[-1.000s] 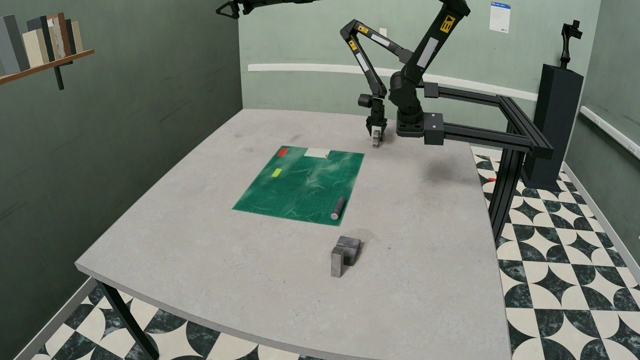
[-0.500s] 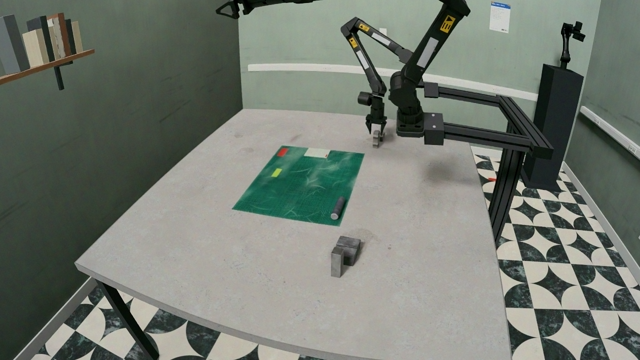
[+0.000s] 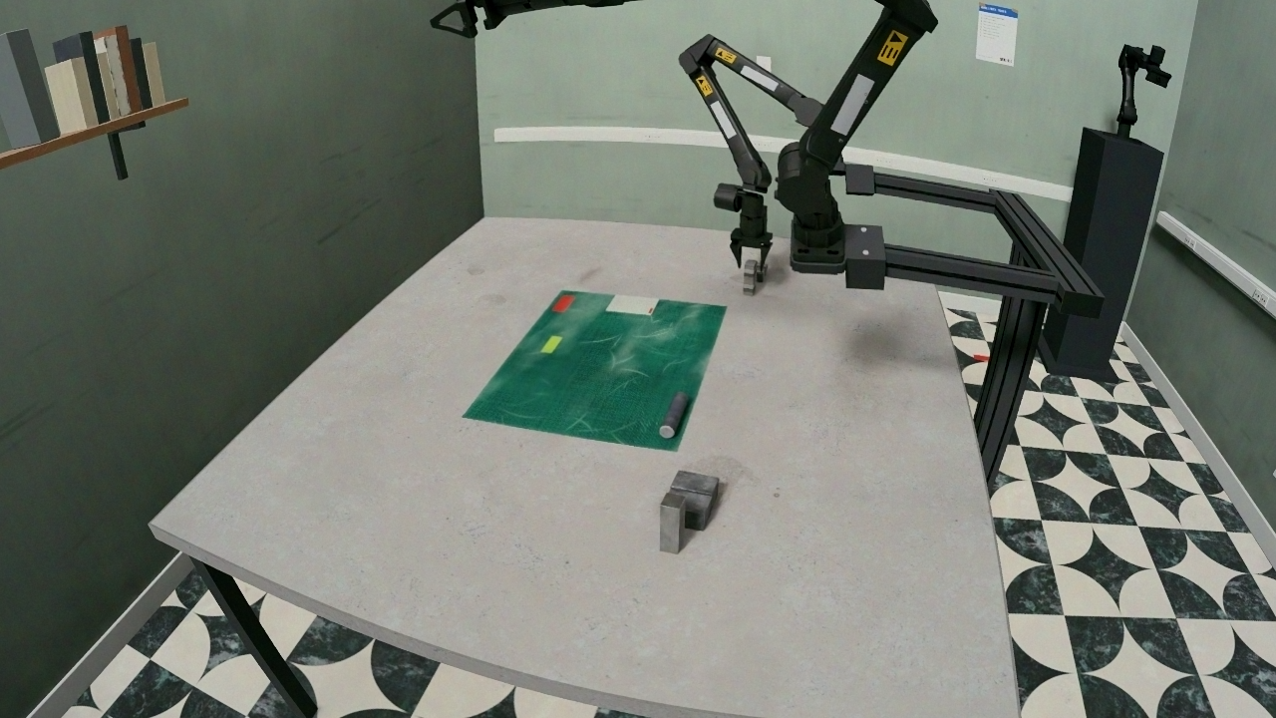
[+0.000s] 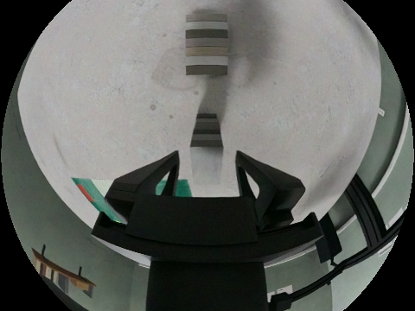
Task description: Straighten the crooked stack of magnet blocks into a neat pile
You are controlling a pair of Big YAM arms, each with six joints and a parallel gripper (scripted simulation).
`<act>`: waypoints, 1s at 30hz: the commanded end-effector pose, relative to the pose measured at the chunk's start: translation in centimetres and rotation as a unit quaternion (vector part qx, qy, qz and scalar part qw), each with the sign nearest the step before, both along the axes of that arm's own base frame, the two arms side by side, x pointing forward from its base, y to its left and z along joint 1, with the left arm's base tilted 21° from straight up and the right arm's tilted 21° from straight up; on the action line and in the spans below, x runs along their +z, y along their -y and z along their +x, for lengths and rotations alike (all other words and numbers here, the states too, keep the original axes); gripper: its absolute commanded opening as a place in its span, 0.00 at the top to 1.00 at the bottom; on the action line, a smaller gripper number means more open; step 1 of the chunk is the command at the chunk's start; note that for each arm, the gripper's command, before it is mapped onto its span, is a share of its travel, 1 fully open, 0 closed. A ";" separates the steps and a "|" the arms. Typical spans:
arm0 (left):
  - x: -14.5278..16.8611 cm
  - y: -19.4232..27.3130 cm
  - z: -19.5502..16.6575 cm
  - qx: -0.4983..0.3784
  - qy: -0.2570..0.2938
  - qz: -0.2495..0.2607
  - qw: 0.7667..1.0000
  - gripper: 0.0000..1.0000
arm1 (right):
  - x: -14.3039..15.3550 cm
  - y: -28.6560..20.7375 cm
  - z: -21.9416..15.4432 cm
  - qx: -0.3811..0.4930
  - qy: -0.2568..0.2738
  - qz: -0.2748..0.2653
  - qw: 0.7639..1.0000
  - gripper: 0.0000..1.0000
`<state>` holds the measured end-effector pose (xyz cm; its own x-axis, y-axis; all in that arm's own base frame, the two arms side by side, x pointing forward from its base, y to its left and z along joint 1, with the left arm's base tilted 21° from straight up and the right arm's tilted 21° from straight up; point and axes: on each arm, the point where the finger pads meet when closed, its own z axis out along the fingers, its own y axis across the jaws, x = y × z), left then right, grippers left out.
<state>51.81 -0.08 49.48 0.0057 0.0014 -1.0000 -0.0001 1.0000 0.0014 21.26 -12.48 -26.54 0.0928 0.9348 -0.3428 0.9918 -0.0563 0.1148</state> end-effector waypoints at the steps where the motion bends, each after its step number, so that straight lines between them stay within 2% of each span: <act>1: 2.4 0.9 -0.3 -0.008 0.028 0.006 1.000 0.00 | 0.3 -0.4 -0.1 0.008 0.001 -0.001 1.000 0.40; 3: 2.4 0.9 -0.3 -0.008 0.028 0.006 1.000 0.00 | 0.3 -0.3 0.2 0.014 0.003 -0.003 1.000 0.40; 4: 2.4 0.9 -0.3 -0.008 0.028 0.006 1.000 0.00 | 0.3 -0.3 0.2 0.009 0.004 -0.002 1.000 0.69; 30: 2.4 0.9 -0.3 -0.008 0.028 0.006 1.000 0.00 | 0.3 -0.3 0.1 0.008 0.002 -0.002 1.000 0.71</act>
<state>51.81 -0.08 49.48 0.0057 0.0014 -1.0000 -0.0001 1.0000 0.0014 21.30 -12.48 -26.53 0.0915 0.9348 -0.3431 0.9918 -0.0547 0.1154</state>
